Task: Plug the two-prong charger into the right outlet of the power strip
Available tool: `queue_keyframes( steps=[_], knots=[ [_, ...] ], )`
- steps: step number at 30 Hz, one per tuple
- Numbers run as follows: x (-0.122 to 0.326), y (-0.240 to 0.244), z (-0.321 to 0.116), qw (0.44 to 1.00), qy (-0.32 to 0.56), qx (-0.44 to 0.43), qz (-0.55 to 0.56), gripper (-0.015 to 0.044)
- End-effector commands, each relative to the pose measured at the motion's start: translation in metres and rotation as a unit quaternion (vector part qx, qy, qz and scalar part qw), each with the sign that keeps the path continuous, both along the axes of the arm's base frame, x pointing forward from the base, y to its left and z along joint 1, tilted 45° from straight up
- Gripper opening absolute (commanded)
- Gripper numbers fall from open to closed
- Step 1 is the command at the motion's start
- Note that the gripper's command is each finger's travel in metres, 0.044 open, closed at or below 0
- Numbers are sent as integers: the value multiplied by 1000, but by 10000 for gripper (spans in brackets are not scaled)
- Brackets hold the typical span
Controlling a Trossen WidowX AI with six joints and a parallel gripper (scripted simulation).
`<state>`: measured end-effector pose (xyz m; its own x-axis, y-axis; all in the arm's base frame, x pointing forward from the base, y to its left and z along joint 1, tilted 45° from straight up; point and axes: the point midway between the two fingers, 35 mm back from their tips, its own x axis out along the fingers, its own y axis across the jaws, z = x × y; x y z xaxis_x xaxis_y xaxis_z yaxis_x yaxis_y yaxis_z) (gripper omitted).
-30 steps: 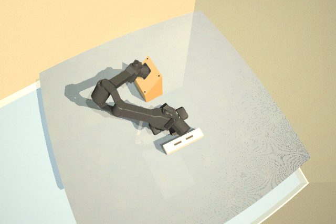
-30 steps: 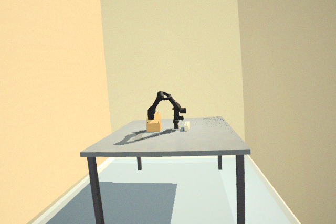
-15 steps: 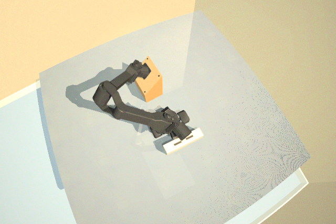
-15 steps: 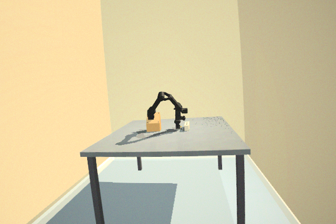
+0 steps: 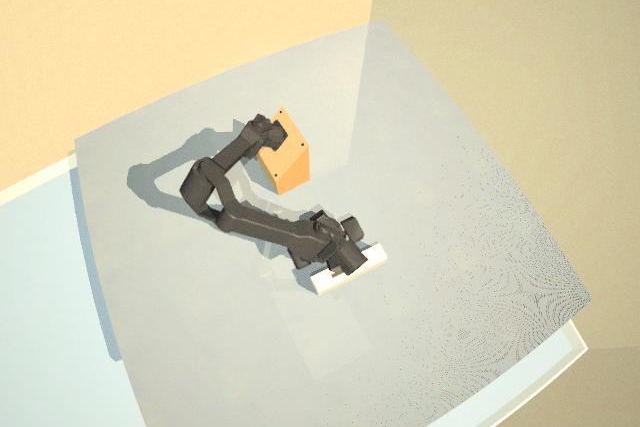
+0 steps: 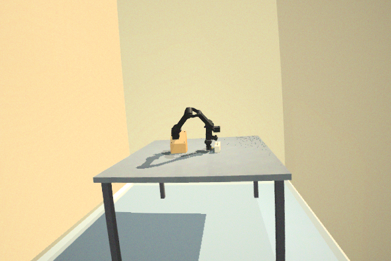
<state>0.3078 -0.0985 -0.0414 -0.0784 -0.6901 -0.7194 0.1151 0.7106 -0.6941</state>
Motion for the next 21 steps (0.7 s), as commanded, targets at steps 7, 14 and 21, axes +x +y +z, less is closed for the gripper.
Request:
queue_keyframes(
  steps=[7, 14, 21],
  knots=[
    [7, -1, 2, 1000, -2, -3, -1, 0],
    [7, -2, 2, 1000, -2, -3, -1, 0],
    [9, -2, 2, 1000, -2, -3, -1, 0]
  ],
)
